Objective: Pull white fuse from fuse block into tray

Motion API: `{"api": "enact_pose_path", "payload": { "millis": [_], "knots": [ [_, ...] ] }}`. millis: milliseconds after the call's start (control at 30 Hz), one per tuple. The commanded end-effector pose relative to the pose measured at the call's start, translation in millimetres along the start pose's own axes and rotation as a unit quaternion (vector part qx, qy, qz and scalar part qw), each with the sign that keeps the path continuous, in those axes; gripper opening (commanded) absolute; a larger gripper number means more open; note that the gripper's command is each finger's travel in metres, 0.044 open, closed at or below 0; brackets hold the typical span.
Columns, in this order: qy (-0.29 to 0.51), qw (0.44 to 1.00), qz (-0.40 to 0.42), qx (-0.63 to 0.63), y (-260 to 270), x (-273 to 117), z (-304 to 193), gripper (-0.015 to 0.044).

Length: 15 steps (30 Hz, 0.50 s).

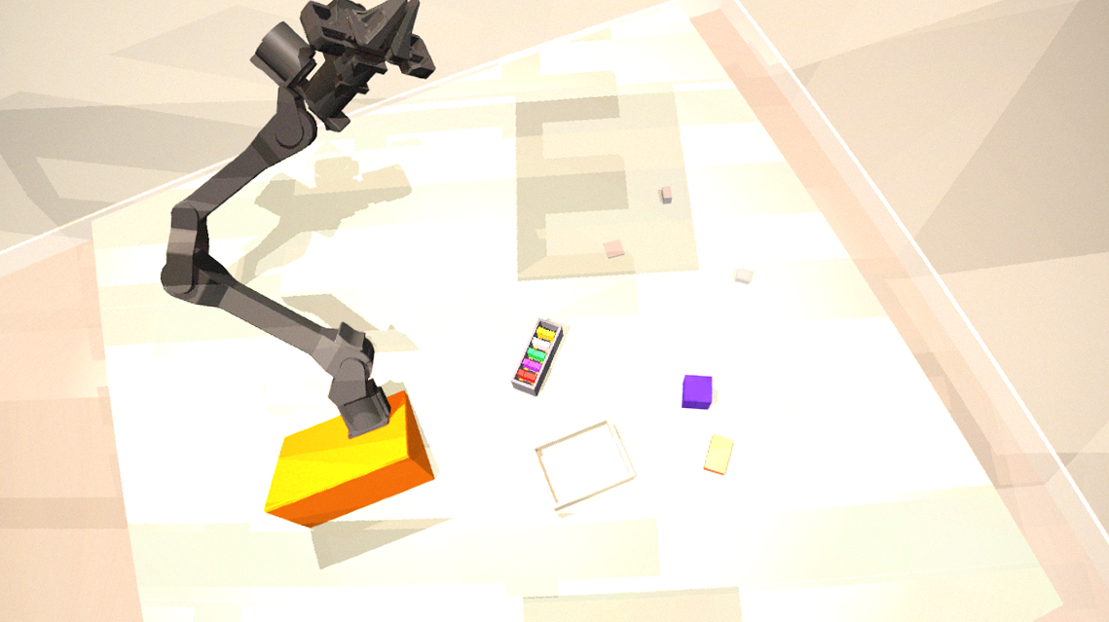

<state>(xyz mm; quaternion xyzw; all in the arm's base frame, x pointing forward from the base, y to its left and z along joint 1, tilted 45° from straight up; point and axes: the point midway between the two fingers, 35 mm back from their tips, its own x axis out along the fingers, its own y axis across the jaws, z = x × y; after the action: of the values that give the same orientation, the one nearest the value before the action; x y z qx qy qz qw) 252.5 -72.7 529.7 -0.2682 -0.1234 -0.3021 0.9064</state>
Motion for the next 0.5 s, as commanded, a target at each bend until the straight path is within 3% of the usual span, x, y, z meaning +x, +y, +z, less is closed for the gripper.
{"api": "enact_pose_path", "payload": {
  "millis": [0,233,467],
  "knots": [
    [0.044,0.997,0.056,-0.002,38.2,18.7,-32.3,0.0073],
    [0.153,0.968,0.201,0.010,120.8,34.3,-106.0,0.0073],
    [0.312,0.889,0.331,0.060,193.3,15.7,-196.8,0.0073]
  ]
}}
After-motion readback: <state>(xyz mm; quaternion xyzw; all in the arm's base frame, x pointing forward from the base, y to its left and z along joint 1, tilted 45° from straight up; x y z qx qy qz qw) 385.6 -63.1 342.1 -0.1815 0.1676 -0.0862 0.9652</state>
